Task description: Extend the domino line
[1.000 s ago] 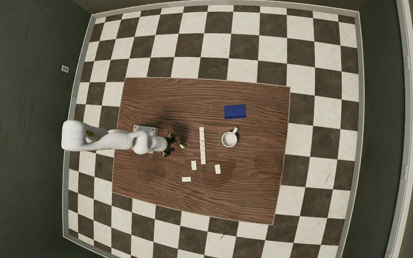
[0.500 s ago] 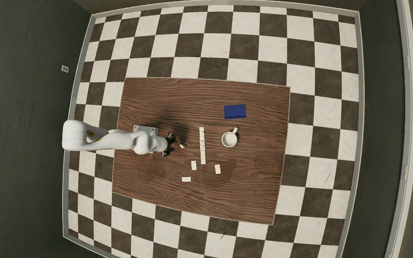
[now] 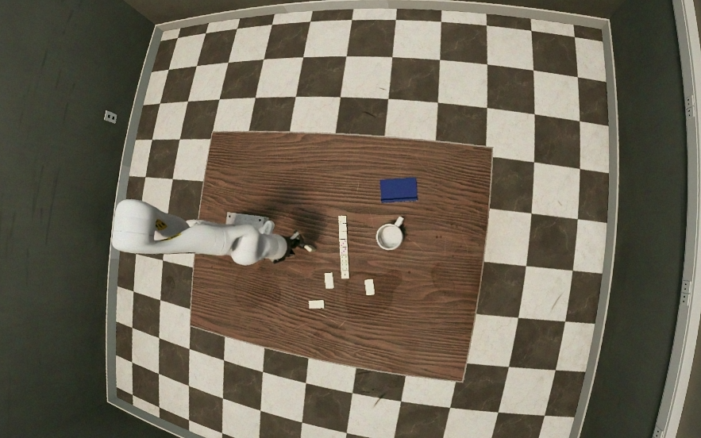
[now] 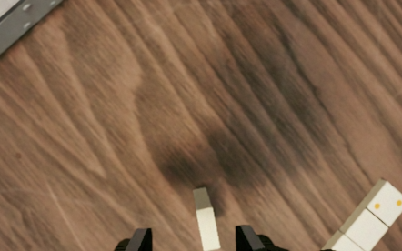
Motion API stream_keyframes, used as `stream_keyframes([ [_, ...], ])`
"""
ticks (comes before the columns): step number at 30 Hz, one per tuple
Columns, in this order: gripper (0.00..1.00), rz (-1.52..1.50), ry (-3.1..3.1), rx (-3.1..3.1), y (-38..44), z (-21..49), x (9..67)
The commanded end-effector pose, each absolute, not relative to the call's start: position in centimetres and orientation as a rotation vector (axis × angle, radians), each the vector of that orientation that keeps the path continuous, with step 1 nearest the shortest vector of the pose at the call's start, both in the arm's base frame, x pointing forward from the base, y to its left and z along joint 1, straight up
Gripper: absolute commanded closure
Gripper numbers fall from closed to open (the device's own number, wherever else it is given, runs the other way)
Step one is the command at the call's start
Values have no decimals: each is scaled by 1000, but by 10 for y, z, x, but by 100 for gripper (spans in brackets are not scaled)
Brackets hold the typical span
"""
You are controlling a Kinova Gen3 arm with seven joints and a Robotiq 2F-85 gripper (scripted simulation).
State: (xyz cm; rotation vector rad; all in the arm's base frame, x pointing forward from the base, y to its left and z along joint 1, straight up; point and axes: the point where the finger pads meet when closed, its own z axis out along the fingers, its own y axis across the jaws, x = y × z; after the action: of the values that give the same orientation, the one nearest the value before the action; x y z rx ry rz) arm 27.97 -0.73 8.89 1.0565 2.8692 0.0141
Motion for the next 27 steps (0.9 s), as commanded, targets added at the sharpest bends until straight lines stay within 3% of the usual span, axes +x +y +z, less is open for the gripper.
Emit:
stream_keyframes([
  [1,50,7,2788,1287,-8,87,280],
  [12,50,5,2291,2116,-9,77,285],
  [27,50,11,1679,2650,-8,72,297],
])
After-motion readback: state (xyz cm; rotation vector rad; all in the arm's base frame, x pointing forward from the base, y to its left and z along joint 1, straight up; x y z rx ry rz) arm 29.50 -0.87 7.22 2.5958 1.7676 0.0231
